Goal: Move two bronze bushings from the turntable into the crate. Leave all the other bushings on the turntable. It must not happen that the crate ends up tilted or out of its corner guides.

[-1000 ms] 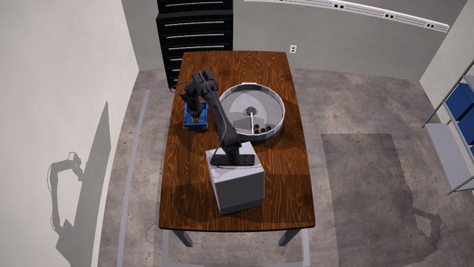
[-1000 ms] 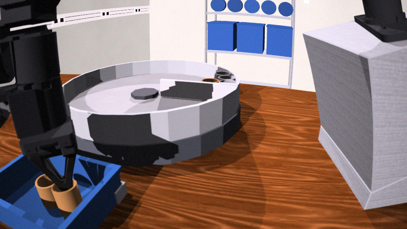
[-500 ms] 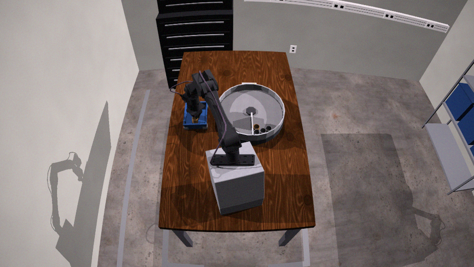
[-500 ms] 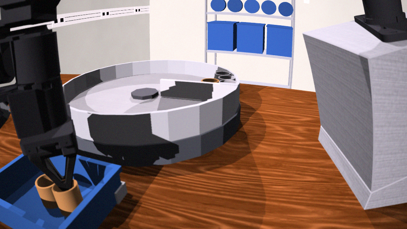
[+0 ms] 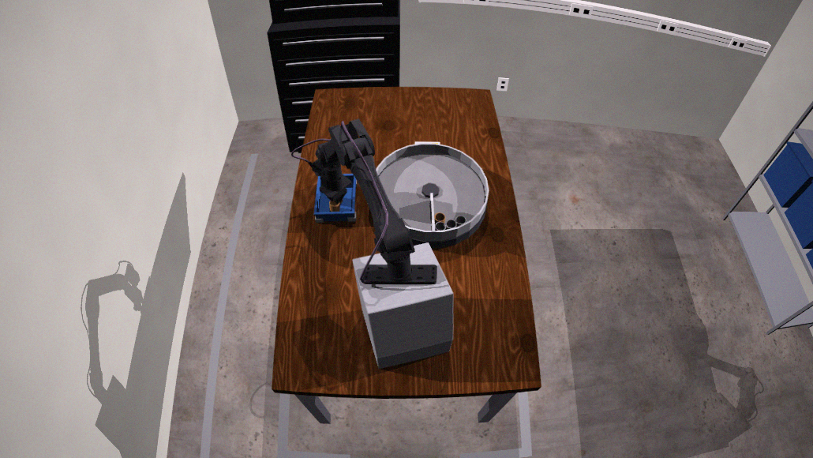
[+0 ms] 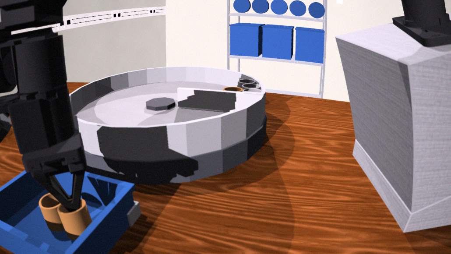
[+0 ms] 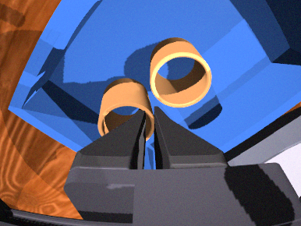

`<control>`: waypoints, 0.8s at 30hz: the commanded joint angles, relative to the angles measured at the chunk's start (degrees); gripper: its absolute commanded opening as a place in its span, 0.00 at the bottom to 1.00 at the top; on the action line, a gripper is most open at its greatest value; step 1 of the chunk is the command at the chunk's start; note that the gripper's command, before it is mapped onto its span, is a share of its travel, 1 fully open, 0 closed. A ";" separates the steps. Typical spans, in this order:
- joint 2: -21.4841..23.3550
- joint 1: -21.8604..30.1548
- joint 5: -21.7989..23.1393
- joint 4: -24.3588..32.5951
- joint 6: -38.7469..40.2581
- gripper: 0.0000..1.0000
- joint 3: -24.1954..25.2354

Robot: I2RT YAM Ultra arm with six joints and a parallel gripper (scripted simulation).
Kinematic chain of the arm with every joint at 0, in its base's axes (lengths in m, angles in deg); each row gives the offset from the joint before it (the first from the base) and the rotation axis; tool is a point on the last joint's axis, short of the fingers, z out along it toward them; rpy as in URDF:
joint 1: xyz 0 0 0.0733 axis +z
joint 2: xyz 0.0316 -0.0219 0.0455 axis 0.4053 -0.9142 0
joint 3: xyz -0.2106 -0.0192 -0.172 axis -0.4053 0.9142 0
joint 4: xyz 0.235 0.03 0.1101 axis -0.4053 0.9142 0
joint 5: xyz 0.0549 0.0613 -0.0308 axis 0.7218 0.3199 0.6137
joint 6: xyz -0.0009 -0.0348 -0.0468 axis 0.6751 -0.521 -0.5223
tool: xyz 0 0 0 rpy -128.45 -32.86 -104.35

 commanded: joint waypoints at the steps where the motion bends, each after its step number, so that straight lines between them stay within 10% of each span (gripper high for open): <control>1: 1.41 -0.11 0.56 0.42 -0.63 0.00 -1.95; 24: 1.10 -0.20 0.60 -1.71 -0.64 0.00 1.30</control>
